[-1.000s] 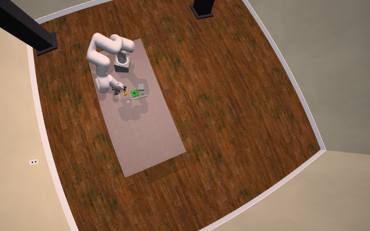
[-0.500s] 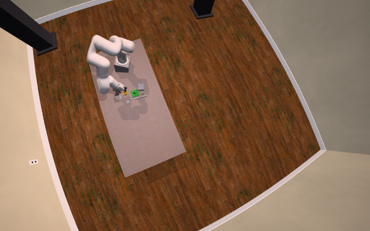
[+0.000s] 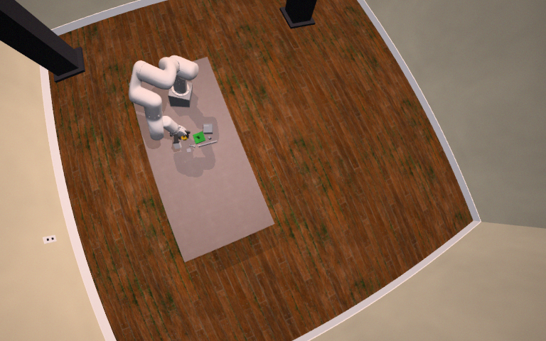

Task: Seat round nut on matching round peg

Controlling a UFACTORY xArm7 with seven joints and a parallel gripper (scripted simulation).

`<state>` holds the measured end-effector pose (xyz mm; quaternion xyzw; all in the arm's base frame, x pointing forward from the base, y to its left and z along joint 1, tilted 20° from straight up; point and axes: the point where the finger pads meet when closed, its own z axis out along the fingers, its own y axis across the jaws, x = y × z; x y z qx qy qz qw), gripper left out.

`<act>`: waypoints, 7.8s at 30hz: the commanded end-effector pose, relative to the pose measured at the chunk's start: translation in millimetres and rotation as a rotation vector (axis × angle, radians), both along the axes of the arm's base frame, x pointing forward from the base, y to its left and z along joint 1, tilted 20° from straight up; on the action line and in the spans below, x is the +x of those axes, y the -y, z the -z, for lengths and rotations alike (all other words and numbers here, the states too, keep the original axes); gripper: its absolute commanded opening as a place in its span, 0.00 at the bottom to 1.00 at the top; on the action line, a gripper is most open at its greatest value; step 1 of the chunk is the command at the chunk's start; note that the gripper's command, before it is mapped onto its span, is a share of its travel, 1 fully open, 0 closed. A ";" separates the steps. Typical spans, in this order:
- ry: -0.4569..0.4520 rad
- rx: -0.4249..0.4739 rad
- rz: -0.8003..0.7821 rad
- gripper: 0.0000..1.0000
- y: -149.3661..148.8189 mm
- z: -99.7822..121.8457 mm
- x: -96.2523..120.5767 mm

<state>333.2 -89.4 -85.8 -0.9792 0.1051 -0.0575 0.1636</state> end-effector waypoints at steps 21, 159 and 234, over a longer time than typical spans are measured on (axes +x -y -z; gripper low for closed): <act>0.004 -0.001 0.003 0.00 -2.7 11.1 2.9; 0.004 -0.002 0.002 0.00 -96.7 -41.4 42.0; 0.004 -0.002 0.003 1.00 -48.5 -187.6 16.1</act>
